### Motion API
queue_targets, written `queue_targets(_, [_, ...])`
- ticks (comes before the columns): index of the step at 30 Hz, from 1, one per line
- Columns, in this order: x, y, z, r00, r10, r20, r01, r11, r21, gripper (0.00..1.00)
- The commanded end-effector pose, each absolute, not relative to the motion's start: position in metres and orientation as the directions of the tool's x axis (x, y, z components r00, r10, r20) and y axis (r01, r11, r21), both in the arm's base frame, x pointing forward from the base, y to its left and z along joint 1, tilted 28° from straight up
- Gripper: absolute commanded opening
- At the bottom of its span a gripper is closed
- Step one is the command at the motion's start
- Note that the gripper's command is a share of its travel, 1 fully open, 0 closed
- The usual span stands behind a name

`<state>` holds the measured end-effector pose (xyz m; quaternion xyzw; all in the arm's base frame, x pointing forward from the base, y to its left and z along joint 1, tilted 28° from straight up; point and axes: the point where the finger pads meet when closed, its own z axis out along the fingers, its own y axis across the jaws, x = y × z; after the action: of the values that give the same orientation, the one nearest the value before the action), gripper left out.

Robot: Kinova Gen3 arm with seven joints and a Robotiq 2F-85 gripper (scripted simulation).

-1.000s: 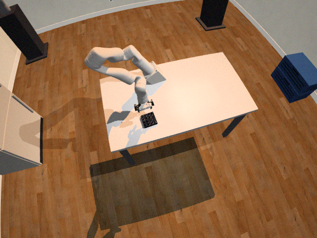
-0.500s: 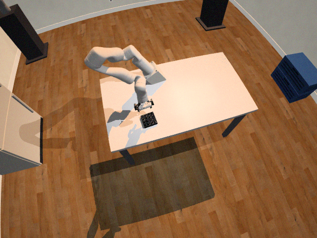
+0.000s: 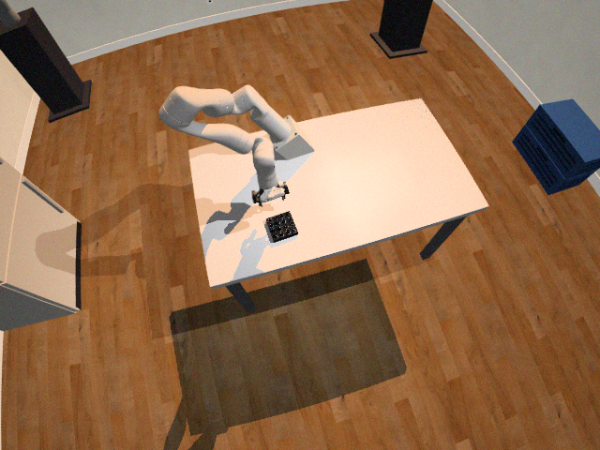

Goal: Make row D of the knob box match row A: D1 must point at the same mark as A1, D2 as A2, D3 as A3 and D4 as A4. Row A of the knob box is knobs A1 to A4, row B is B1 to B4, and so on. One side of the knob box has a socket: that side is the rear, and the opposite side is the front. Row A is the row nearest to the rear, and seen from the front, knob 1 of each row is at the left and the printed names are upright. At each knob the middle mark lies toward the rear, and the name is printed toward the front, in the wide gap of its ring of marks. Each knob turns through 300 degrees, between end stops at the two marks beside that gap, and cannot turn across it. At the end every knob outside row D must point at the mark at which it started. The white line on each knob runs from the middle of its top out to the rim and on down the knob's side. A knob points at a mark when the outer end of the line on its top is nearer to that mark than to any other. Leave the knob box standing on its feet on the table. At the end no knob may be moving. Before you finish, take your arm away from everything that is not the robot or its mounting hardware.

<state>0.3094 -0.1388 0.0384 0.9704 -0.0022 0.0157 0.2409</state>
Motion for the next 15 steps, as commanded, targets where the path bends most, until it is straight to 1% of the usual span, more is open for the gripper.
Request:
queue_targets(1, [0.303, -0.139, 0.039, 1.0, 0.006, 0.029, -0.008, -0.883, 0.468, 1.0])
queue_targets(15, [0.288, -0.139, 0.039, 1.0, 0.006, 0.029, -0.008, -0.883, 0.468, 1.0])
